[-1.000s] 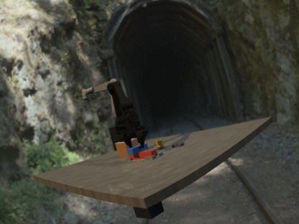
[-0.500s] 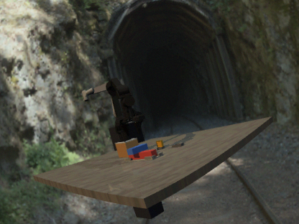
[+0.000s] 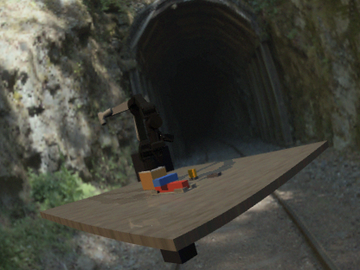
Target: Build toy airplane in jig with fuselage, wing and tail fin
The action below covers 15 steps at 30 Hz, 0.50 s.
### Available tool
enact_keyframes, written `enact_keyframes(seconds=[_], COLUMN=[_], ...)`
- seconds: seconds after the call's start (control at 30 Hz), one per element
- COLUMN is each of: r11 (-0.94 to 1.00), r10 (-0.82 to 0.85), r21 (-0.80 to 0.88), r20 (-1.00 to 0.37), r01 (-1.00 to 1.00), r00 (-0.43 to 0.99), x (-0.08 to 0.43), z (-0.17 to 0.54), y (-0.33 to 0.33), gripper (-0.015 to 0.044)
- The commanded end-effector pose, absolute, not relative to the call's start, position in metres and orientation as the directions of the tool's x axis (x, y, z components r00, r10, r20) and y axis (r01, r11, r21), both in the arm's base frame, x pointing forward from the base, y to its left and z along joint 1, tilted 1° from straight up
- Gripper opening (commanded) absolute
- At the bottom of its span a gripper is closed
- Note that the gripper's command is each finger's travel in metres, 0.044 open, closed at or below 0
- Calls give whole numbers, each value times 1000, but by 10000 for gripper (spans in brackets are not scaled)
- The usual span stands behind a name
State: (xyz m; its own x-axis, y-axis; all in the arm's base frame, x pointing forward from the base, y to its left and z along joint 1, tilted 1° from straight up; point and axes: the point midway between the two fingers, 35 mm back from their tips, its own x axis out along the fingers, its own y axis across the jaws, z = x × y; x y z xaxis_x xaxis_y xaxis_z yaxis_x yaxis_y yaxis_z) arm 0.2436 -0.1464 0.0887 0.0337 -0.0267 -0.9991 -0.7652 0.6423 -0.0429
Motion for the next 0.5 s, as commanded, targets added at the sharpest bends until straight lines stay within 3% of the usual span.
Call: enact_keyframes(seconds=[0.0, 0.47], r11=[995, 999], r10=[-28, -28], r21=[-30, -28], r20=[-999, -999], r01=[-93, -30], r00=[31, 31], x=[244, 244], z=[88, 88], y=[-147, -147], gripper=[440, 440])
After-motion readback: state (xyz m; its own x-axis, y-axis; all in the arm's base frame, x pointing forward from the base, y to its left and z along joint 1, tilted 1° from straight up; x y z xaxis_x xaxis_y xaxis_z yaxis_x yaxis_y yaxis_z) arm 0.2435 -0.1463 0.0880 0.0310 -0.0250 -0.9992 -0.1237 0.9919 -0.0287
